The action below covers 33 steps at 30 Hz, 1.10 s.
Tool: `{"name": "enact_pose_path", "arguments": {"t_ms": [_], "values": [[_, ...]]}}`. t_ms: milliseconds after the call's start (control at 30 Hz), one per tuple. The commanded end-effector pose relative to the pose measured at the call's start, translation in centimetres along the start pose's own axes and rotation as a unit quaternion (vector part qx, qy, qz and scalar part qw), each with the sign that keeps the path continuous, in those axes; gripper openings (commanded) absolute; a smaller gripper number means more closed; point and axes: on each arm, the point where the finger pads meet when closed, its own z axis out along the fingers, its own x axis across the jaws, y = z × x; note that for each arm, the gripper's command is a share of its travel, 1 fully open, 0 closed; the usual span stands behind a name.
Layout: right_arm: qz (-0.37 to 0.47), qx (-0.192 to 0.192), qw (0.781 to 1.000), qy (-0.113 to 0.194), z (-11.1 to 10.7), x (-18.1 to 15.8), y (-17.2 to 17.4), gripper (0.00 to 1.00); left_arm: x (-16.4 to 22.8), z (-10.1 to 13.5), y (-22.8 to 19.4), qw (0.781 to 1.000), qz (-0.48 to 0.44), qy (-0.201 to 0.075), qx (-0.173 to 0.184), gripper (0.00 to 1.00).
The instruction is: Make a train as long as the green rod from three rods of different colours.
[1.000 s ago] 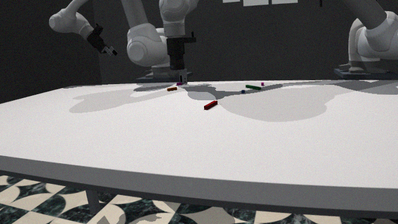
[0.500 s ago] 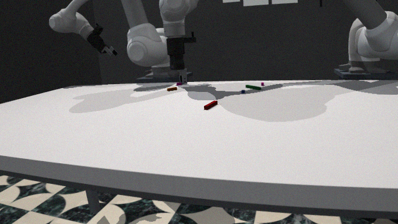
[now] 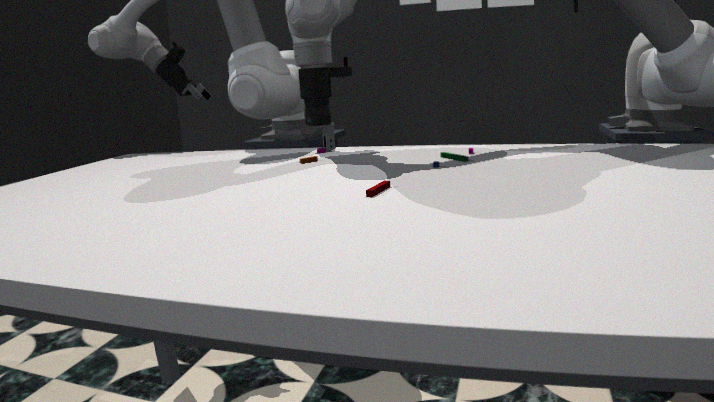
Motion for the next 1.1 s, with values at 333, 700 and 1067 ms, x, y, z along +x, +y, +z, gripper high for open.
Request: {"name": "enact_pose_path", "arguments": {"t_ms": [333, 700, 1067], "values": [[0.002, 0.008, 1.000, -0.002, 0.2, -0.3, -0.3, 1.00, -0.3, 0.4, -0.1, 1.000, 0.001, -0.001, 0.000, 0.24], [0.002, 0.008, 1.000, -0.002, 0.2, -0.3, -0.3, 1.00, -0.3, -0.9, -0.1, 1.000, 0.001, -0.001, 0.000, 0.24], [0.002, 0.008, 1.000, -0.002, 0.2, -0.3, -0.3, 1.00, -0.3, -7.0, 0.0, 1.000, 0.001, -0.001, -0.001, 0.24]]}}
